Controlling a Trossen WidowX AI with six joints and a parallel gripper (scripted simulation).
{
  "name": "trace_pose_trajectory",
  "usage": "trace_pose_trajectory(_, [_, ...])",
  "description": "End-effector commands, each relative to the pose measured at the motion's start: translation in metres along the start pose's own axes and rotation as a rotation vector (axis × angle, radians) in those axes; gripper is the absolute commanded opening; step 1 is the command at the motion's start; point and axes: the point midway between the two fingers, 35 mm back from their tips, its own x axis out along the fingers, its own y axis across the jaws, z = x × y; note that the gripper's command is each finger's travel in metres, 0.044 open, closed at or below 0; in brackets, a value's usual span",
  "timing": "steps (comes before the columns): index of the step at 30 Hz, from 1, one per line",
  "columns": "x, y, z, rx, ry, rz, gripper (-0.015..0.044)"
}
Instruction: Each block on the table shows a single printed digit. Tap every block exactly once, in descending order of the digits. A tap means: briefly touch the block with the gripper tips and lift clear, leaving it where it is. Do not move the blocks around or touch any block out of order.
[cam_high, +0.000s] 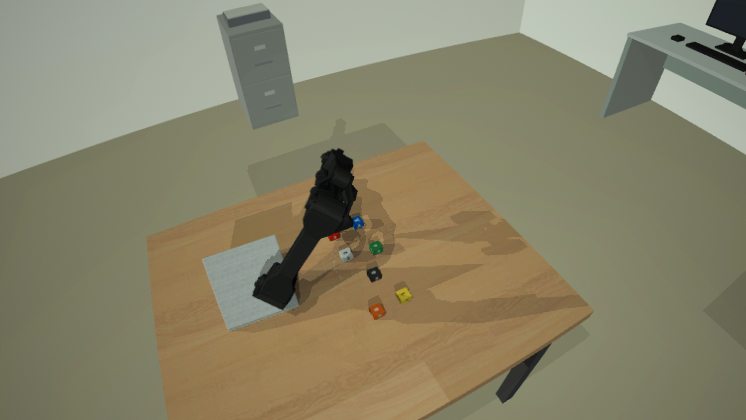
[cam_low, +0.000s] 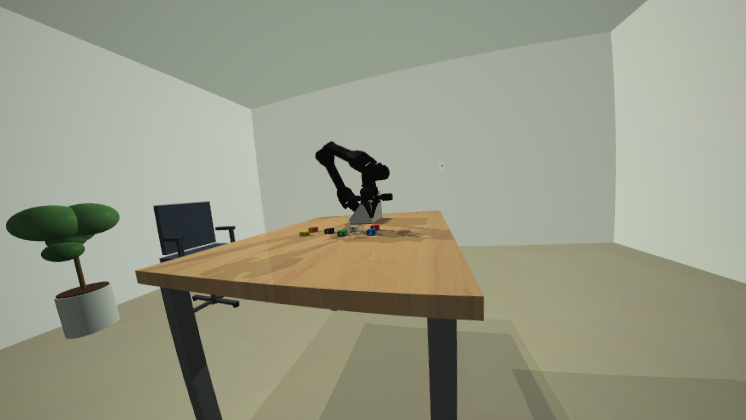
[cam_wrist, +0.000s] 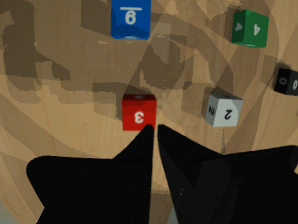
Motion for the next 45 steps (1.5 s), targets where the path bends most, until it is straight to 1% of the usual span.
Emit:
trace_pose_trajectory(1, [-0.049,0.003,0.001,0.005,-0.009,0.012,0.002])
trace_pose_trajectory(3, [-0.071,0.001,-0.001,0.005,-0.009,0.011,0.002])
trace_pose_trajectory(4, [-0.073,0.001,-0.001,0.005,-0.009,0.011,0.002])
trace_pose_trajectory(7, [-0.073,0.001,-0.001,0.005,-0.009,0.011,0.002])
trace_pose_trajectory(9, [-0.074,-0.007,-0.001,0.005,-0.009,0.011,0.002])
trace_pose_trajectory(14, [-0.074,-0.069,-0.006,0.004,-0.008,0.007,0.002])
trace_pose_trajectory(16, [-0.072,-0.084,-0.009,0.004,-0.007,0.006,0.002])
trace_pose_trajectory(21, [-0.072,-0.086,-0.01,0.004,-0.007,0.006,0.002])
trace_pose_trajectory(23, [-0.061,-0.085,-0.008,0.003,-0.007,0.007,0.002])
trace_pose_trajectory(26, [-0.014,-0.085,-0.007,0.004,-0.008,0.006,0.002])
trace_pose_trajectory(28, [0.007,-0.086,-0.009,0.005,-0.008,0.003,0.002])
trace_pose_trajectory(34, [0.01,-0.086,-0.009,0.005,-0.008,0.003,0.002])
trace_pose_trajectory(45, [0.028,-0.086,-0.009,0.005,-0.008,0.003,0.002])
